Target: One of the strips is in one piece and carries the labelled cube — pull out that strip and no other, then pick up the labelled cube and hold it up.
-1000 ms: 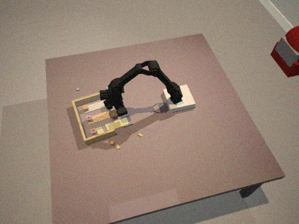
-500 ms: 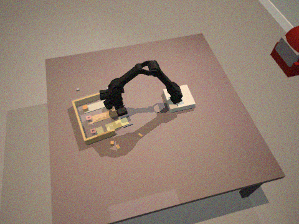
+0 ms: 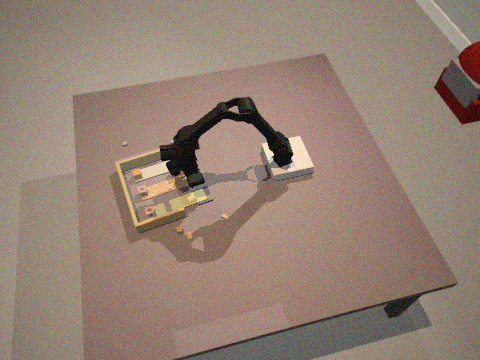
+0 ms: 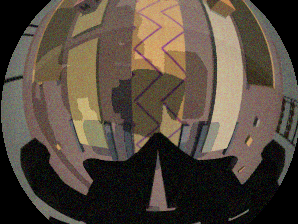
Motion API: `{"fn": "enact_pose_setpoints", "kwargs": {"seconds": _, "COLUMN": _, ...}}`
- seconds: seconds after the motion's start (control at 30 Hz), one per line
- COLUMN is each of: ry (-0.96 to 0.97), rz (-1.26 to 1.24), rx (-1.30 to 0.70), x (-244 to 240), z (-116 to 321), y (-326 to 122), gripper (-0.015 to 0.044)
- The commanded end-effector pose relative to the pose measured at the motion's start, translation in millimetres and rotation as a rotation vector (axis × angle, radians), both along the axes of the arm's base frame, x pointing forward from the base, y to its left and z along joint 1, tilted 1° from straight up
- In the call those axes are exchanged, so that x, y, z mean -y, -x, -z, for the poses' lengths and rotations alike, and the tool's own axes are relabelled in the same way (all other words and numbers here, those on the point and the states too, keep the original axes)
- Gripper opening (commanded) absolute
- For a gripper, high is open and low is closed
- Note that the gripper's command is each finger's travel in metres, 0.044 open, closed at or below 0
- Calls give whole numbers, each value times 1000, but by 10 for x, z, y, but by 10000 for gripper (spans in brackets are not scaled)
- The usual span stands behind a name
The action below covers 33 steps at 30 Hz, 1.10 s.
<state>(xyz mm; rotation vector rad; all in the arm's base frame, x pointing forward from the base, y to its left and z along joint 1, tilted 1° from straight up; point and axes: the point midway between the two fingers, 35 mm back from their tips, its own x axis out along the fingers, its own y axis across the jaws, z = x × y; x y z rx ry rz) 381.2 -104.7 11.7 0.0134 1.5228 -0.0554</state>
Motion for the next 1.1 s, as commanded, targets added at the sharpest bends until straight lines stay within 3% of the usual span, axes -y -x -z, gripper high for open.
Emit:
{"fn": "enact_pose_setpoints", "kwargs": {"seconds": 0.0, "ry": -5, "rz": 3, "rx": -3, "x": -6, "z": 41, "y": -4, "gripper": 0}}
{"fn": "enact_pose_setpoints", "kwargs": {"seconds": 1.07, "ry": -5, "rz": 3, "rx": -7, "x": -16, "z": 81, "y": 396, "gripper": 0}}
